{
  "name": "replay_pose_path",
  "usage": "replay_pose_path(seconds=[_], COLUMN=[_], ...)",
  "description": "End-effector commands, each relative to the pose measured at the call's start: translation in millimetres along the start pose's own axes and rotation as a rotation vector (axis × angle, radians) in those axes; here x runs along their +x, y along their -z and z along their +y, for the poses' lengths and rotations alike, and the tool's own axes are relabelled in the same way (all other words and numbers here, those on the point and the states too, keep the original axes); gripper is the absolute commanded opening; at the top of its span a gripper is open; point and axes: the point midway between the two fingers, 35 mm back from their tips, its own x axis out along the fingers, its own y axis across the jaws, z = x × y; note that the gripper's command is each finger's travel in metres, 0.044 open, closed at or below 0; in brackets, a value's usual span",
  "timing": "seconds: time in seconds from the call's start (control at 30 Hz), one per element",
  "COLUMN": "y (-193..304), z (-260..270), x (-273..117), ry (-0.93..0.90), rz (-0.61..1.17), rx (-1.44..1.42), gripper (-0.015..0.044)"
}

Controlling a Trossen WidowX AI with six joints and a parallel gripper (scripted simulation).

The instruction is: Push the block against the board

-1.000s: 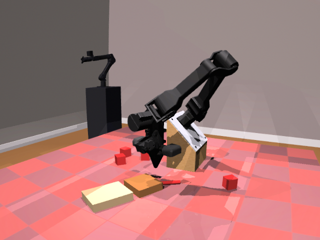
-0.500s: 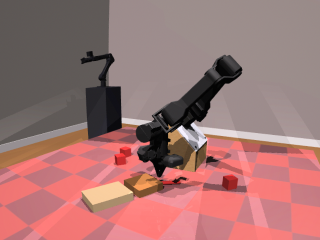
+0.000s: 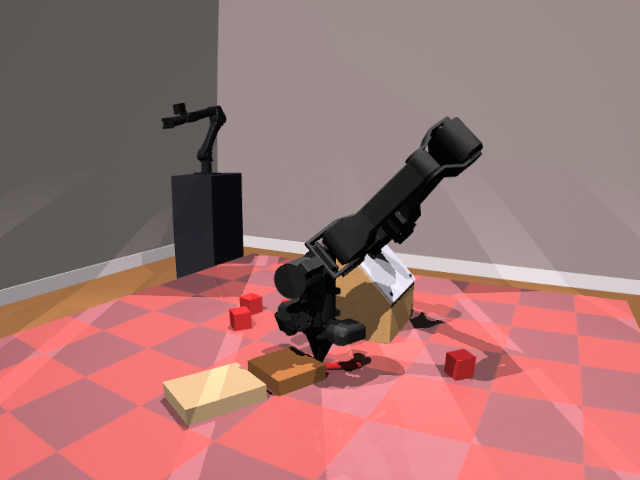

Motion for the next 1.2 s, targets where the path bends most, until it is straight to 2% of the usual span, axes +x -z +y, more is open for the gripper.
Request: replay_pose_path(seconds=[0.0,0.8,1.17], y=[-4,-25,-11], z=[0,0,1], x=[1,1,2], ry=[-0.002,-0.001,0.000], rz=[0.002,0.000,0.001], rx=[0.006,0.005,0.006], gripper=[0.0000,0.0000,0.0000])
